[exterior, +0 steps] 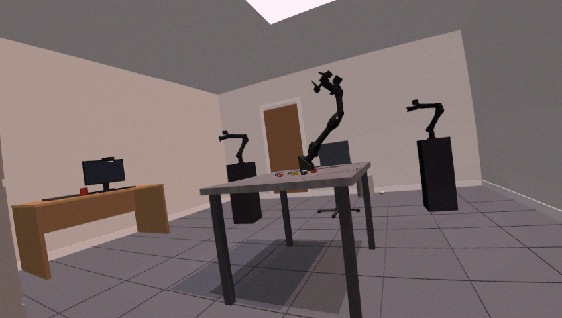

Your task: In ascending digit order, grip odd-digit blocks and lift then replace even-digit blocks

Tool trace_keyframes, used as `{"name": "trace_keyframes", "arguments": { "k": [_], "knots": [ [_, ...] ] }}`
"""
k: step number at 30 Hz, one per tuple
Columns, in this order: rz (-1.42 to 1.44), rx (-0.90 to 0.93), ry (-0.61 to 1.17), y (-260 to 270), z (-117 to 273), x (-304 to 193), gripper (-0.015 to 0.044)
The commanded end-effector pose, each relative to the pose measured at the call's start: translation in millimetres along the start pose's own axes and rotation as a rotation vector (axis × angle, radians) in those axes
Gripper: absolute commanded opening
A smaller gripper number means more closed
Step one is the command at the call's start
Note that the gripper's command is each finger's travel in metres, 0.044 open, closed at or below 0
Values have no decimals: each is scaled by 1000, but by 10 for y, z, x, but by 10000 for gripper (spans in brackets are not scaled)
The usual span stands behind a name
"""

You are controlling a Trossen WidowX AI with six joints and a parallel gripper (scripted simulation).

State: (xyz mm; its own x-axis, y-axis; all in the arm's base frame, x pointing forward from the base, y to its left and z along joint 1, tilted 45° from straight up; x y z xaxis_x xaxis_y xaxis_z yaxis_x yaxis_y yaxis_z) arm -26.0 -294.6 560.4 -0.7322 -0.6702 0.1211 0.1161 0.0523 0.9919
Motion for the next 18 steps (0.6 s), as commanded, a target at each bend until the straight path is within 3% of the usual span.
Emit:
{"name": "trace_keyframes", "arguments": {
  "k": [1,4,8,18],
  "knots": [
    [-5,-7,-5,-37,-21,32,400],
    [-34,-102,-21,-550,-350,328,400],
    [1,-154,35,-842,-616,362,400],
    [162,-339,300,-1944,-1520,90,400]
  ]
}}
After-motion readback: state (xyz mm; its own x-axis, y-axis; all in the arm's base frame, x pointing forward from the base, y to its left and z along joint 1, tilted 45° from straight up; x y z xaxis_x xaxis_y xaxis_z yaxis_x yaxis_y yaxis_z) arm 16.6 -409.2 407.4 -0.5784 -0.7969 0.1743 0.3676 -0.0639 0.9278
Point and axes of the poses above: the point midway between the two fingers, 35 mm back from their tips, its own z axis back along the fingers, its own y axis across the jaws, x = y × z, the point moved 3 cm from there along z, back along the fingers, and after that the axes turned 4 degrees about -z, right-handed, at the moved point
